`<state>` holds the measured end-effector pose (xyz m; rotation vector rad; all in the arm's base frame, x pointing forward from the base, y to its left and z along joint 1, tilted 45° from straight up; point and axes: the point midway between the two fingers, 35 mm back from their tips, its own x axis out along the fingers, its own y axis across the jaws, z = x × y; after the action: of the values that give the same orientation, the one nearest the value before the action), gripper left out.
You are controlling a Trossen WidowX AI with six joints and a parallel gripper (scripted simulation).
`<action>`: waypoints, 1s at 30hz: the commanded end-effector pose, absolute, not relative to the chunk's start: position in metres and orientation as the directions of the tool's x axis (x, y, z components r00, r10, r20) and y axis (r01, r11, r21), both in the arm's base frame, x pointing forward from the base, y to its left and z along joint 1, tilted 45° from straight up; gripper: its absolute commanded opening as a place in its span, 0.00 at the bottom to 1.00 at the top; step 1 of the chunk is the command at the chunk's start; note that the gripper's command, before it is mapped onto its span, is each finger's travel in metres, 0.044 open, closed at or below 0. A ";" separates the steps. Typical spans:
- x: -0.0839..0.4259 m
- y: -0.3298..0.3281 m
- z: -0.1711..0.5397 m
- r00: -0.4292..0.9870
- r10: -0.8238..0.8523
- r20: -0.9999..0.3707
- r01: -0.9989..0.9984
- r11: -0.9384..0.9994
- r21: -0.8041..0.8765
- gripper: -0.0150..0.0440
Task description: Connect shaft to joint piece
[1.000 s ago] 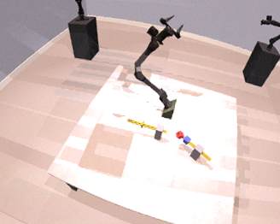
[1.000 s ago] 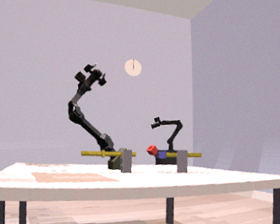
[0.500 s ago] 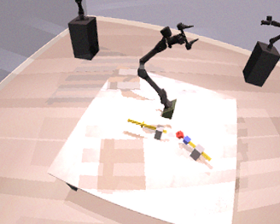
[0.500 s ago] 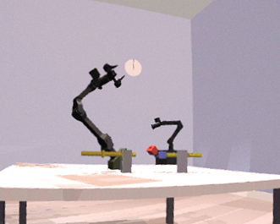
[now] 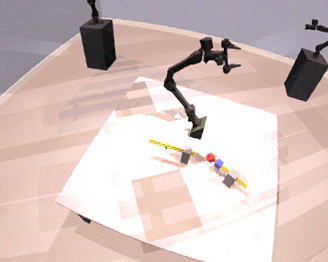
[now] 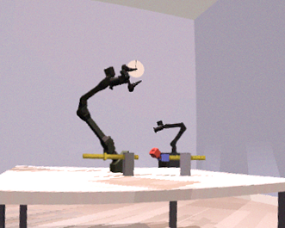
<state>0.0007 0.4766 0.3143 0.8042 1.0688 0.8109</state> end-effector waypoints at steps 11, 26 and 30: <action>0.112 0.453 0.226 0.495 0.558 -0.666 -0.126 0.805 0.580 1.00; 0.213 0.377 0.154 0.574 0.106 -0.812 0.019 0.990 0.143 1.00; 0.234 0.352 0.139 0.557 -0.010 -0.830 0.038 0.999 0.013 1.00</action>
<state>0.2177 0.3695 0.1472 0.1083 0.9693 0.0295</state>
